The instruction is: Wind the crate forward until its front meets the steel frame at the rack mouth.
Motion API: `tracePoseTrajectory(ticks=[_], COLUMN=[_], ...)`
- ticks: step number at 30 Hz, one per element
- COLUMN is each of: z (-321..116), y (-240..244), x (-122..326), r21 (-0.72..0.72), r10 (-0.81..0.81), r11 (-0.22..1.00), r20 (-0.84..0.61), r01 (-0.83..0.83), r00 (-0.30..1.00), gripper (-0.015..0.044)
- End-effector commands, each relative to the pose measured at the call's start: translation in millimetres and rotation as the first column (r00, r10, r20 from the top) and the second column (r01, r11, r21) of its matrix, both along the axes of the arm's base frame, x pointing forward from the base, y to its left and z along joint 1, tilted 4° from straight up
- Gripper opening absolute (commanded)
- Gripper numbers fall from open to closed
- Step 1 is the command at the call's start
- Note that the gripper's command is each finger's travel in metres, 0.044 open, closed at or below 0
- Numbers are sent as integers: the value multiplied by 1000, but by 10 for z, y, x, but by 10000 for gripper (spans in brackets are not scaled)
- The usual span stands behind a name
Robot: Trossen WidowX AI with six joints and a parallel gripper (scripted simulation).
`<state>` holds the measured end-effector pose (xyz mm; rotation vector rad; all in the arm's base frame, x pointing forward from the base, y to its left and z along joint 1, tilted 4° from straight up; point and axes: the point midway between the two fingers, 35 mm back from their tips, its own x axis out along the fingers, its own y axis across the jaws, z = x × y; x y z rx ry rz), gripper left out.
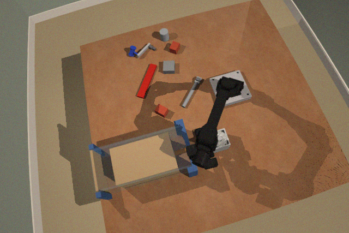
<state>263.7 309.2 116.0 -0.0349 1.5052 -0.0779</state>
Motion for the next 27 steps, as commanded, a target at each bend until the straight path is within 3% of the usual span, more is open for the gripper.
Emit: tracePoseTrajectory(ticks=[1,27], z=[-26,-32], y=[241,310], x=[-194,-274], r21=[35,35], r10=[41,41], r11=[999,999], r20=[-19,-19], r01=[-40,-40], r00=[999,999], gripper=[0,0])
